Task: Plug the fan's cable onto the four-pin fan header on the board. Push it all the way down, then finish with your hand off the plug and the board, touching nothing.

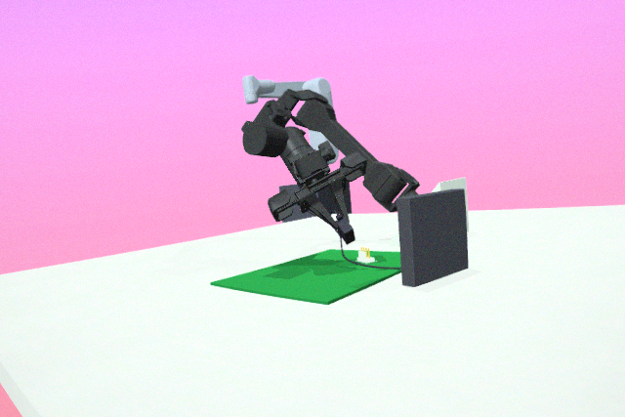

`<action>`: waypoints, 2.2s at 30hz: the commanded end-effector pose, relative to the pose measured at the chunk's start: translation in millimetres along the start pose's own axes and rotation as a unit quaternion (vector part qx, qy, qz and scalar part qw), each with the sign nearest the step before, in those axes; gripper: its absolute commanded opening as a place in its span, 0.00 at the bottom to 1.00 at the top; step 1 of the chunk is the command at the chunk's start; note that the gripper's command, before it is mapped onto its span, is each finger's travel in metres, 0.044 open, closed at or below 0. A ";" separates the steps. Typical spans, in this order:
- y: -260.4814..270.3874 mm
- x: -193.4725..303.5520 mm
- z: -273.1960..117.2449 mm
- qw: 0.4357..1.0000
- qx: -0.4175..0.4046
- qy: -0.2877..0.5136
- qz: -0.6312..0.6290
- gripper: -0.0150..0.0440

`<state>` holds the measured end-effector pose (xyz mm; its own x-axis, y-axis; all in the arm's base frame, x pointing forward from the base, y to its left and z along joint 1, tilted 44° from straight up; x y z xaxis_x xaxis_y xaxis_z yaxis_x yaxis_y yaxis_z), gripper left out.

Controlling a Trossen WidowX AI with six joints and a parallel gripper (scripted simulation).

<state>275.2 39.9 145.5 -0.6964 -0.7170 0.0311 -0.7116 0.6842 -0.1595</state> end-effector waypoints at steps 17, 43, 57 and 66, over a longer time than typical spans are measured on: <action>-7.9 25.2 4.0 0.985 -0.021 -0.170 -0.030 0.25; -11.1 57.7 0.2 0.921 0.053 -0.370 -0.107 0.25; -8.6 71.6 -2.9 0.882 0.109 -0.434 -0.149 0.25; -7.5 67.8 -6.4 0.889 0.101 -0.425 -0.140 0.25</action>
<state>232.5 -13.5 154.0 -0.1054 -0.7575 -0.6443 -0.7563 0.4818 -0.4426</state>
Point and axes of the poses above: the point midway between the two fingers, 35 mm back from their tips, its own z axis out along the fingers, its own y axis across the jaws, x = y × z, the point moved 7 cm from there along -z, back along the fingers, and after that the axes turned 3 degrees about z, right-handed, at the moved point
